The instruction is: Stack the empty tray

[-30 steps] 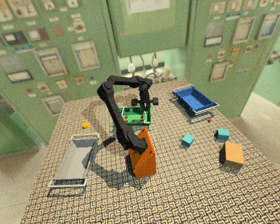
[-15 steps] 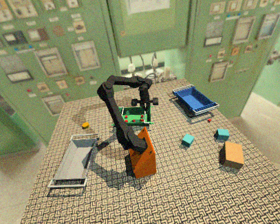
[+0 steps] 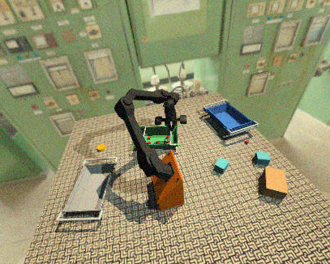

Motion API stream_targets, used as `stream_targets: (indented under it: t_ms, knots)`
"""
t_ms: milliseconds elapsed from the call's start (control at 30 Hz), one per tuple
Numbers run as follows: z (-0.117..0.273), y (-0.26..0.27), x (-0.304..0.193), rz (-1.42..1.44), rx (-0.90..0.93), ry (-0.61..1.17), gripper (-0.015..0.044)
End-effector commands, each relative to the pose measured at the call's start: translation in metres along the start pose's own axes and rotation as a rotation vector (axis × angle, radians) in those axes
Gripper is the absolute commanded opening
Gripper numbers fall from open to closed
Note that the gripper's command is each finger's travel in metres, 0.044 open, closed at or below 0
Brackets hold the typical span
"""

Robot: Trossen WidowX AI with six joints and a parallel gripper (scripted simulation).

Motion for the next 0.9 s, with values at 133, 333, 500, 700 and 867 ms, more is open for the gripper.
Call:
stream_targets:
  t_ms: [133,333,500,700,867]
  knots:
    - [0.0,0.0,0.0,0.0,0.0,0.0,0.0]
    - [0.0,0.0,0.0,0.0,0.0,0.0,0.0131]
    - [0.022,0.0,0.005,-0.001,-0.004,-0.003,0.0263]
    - [0.103,0.0,0.009,-0.002,-0.01,-0.004,0.042]
    - [0.119,0.005,0.007,0.01,-0.009,-0.002,0.044]
Point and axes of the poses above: the point midway between the two fingers, 35 mm back from their tips, its own z axis back along the fingers, its own y axis across the jaws, x = y × z, the point moved 9 cm from there along z, back along the fingers, and after that the axes turned 6 degrees about -z, right-handed, at the moved point
